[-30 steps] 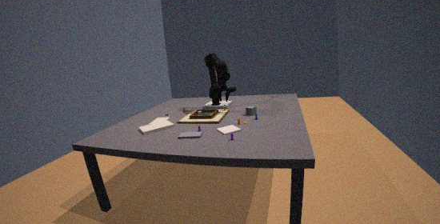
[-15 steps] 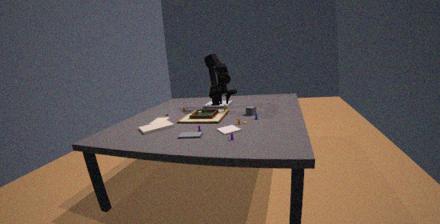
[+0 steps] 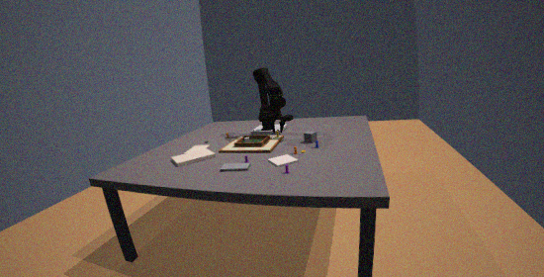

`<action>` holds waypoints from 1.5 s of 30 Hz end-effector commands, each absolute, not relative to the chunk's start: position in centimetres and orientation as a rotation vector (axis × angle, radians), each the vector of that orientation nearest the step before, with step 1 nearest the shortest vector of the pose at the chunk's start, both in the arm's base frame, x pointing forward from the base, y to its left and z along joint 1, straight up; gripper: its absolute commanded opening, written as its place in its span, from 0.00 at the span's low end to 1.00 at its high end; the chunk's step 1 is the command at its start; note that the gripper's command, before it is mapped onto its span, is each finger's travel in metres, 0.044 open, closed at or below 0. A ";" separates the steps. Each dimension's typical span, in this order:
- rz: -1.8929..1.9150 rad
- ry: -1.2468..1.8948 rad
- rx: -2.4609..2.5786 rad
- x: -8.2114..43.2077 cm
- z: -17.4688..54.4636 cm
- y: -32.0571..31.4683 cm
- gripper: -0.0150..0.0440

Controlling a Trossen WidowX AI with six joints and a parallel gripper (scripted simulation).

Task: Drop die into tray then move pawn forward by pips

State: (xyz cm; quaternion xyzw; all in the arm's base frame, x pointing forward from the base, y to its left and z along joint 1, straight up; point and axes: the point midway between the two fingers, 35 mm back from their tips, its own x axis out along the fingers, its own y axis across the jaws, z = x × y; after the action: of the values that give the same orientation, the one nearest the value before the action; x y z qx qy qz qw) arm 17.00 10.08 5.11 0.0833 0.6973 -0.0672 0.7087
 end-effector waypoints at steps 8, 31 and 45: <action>-0.157 1.556 0.182 16.7 3.5 9.9 0.55; -0.156 1.555 0.181 17.3 6.0 10.2 0.25; -0.156 1.554 0.182 17.5 12.6 10.4 0.25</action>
State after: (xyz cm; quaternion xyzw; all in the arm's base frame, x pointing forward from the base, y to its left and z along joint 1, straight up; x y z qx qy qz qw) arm 17.49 10.38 10.81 0.0800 0.7019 -0.0706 0.7043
